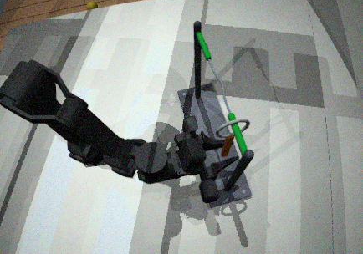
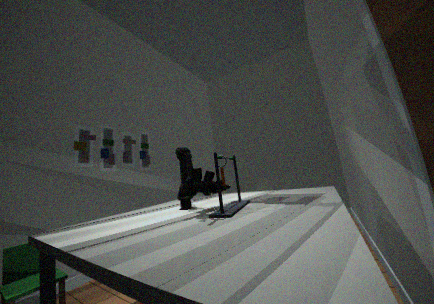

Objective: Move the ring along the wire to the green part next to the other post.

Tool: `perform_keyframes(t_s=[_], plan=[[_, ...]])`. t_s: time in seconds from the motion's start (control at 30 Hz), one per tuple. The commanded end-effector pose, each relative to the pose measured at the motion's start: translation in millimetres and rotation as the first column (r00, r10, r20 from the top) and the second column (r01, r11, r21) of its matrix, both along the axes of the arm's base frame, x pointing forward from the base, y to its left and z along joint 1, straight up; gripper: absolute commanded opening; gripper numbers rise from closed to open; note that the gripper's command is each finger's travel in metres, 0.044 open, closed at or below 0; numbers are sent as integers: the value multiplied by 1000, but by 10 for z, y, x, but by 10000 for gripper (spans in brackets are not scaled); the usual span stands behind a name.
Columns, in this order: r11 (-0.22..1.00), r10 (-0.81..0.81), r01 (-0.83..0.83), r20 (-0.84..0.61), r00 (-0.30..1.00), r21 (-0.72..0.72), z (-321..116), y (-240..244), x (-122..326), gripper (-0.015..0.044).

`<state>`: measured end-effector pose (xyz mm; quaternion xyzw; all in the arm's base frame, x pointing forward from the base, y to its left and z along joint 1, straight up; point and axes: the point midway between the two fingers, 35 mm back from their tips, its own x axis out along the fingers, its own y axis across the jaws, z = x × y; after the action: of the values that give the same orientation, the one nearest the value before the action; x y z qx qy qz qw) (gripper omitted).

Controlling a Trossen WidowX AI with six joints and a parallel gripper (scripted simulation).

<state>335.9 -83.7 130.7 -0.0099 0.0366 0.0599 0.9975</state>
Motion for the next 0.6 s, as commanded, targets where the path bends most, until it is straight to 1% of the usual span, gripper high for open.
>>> perform_keyframes(t_s=[0.0, 0.57], plan=[[1000, -5, 5, 0, 1000, 6, -10, 9, 59, 160], [1000, -5, 5, 1, 1000, 6, -14, 15, 80, 160]])
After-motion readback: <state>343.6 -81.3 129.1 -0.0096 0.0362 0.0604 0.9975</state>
